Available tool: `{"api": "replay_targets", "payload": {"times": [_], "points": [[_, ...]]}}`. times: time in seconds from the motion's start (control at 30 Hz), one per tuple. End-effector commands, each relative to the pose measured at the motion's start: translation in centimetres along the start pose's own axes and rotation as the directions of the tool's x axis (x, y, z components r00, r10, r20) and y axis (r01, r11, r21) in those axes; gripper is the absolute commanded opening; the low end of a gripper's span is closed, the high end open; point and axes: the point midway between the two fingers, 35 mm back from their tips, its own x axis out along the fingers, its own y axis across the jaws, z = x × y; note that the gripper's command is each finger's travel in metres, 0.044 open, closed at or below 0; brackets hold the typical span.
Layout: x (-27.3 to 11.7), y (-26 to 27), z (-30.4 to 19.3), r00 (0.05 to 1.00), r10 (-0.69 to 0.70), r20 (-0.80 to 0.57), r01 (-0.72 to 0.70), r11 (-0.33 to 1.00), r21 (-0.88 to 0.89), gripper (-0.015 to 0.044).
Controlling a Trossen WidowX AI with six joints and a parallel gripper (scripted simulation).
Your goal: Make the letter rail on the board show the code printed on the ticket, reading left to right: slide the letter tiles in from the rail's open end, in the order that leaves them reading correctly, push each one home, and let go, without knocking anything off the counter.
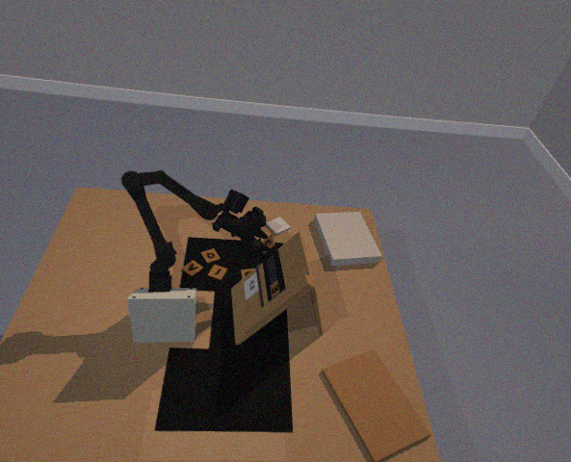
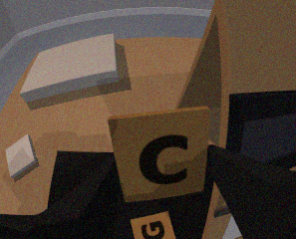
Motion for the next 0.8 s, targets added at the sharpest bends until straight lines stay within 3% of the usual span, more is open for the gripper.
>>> {"api": "replay_targets", "payload": {"times": [0.0, 0.77], "points": [[0.0, -0.3, -0.2, 1.000, 0.001, -0.007, -0.001, 1.000, -0.004, 0.0000], [0.1, -1.5, -0.2, 1.000, 0.000, -0.007, 0.000, 1.000, -0.005, 0.0000]]}}
